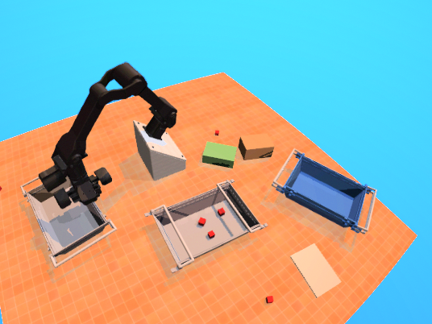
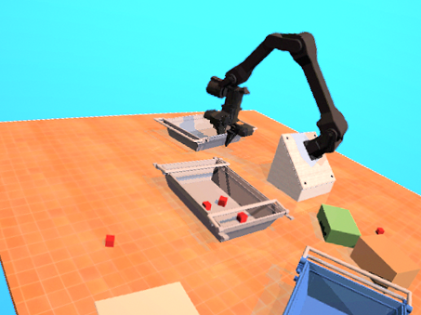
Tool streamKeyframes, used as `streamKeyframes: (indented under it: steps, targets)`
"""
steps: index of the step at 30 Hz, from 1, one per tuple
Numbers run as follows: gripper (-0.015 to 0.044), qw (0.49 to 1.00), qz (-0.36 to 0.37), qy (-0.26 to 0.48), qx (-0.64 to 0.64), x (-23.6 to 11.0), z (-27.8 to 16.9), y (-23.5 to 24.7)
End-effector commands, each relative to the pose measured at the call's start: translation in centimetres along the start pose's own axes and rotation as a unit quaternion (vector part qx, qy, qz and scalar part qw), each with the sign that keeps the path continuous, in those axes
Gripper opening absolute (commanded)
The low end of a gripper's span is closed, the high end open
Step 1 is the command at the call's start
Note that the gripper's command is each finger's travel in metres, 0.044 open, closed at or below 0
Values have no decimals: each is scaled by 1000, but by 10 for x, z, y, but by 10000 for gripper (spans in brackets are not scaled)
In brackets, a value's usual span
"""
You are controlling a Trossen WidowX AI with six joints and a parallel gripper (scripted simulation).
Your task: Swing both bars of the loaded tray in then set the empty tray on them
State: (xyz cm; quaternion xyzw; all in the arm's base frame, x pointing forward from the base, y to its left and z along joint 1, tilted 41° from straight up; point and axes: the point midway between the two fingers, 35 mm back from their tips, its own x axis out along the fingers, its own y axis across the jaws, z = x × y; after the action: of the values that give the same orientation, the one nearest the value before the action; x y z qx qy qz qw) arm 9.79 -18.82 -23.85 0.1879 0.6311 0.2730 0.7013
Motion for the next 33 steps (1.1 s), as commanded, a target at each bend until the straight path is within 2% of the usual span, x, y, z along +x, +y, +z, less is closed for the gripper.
streamKeyframes:
  steps: [1, 14, 18, 26, 33]
  targets:
    - [108, 1000, 4, -1, 3, 1, 0, 2]
    - [21, 1000, 4, -1, 3, -1, 0, 2]
    - [0, 1000, 4, -1, 3, -18, 1, 0]
    - [0, 1000, 3, -1, 4, -78, 0, 0]
    - [0, 1000, 3, -1, 4, -80, 0, 1]
